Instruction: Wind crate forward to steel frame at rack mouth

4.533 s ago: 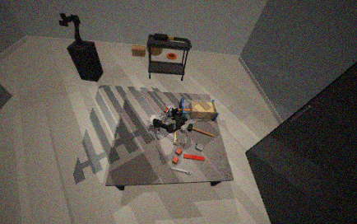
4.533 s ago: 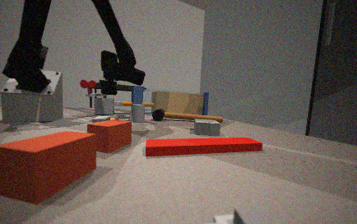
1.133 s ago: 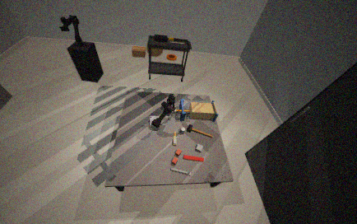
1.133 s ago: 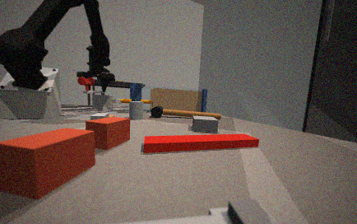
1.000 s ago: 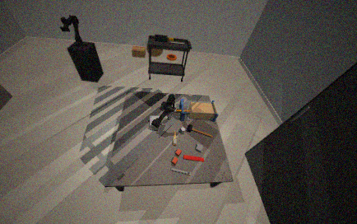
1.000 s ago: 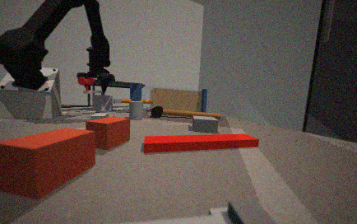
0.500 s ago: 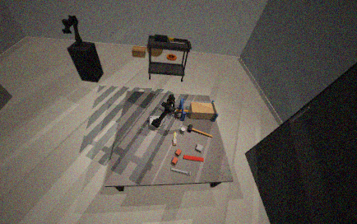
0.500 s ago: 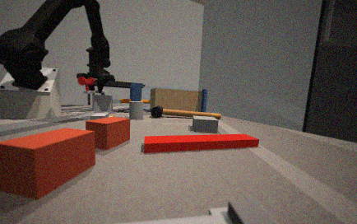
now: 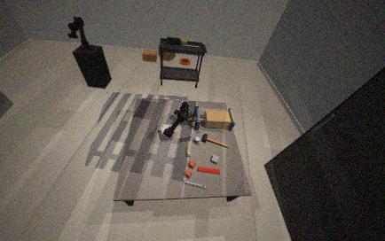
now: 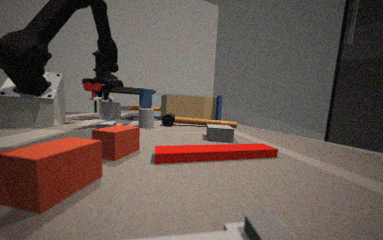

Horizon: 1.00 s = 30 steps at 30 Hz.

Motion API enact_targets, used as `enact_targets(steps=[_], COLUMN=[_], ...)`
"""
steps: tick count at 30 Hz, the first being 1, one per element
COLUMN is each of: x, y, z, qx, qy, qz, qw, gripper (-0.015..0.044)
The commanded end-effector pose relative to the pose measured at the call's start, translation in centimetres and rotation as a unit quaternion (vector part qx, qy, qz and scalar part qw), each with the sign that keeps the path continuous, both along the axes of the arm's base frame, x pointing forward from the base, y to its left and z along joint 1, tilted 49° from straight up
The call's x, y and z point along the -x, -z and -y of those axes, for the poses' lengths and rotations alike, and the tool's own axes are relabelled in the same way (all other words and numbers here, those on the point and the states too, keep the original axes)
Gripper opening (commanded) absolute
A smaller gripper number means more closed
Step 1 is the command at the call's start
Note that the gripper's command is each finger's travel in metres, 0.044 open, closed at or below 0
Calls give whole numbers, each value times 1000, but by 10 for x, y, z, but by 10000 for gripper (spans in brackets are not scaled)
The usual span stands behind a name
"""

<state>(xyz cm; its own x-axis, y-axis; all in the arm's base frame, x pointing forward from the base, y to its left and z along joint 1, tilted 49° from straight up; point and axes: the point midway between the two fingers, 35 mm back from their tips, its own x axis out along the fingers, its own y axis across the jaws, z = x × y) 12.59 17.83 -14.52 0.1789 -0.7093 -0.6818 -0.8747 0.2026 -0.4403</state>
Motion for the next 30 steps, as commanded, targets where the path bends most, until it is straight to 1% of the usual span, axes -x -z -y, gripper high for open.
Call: enact_targets(steps=[1,7,16,27,30], x=[0,0,-1,-1,1], y=[0,0,1,2,3], z=[0,-2,-8,-7,-7], qx=[0,8,48,39,33], qy=[0,3,17,15,35], qz=[0,-1,-3,0,19], qw=[1000,1000,999,999,999], gripper=[0,0,0,0,0])
